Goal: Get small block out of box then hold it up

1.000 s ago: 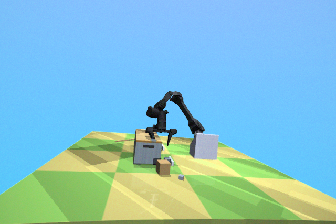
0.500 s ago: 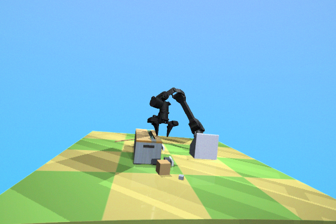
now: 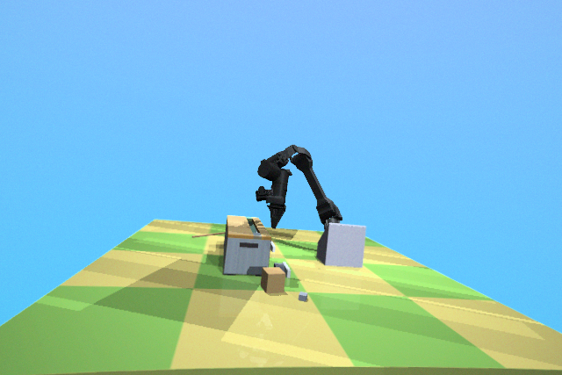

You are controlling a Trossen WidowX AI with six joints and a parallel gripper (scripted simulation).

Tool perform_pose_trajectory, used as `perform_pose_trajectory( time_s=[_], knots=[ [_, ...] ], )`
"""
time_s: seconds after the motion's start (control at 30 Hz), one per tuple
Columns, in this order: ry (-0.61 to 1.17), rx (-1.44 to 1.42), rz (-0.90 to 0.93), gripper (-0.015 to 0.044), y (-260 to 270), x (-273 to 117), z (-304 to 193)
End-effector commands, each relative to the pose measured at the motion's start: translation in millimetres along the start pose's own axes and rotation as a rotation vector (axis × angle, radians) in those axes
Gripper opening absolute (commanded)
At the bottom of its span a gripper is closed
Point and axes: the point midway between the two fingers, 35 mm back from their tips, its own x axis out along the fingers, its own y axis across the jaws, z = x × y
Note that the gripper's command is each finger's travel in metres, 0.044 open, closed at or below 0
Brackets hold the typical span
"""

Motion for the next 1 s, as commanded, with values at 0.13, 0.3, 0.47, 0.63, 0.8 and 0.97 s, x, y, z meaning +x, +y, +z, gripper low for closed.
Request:
perform_pose_trajectory(
  time_s=[0.13,0.3,0.47,0.63,0.8,0.97],
  knots=[
    [-0.082,-1.201,-0.128,0.0285,12,-2,-14],
    [-0.082,-1.550,-0.188,0.0285,15,-3,-18],
    [-0.065,-1.893,-0.252,0.0285,18,-3,-21],
    [-0.032,-2.237,-0.328,0.0285,20,-4,-25],
    [0.024,-2.575,-0.405,0.0285,23,-5,-28],
    [0.107,-2.909,-0.493,0.0285,26,-6,-32]
  ],
)
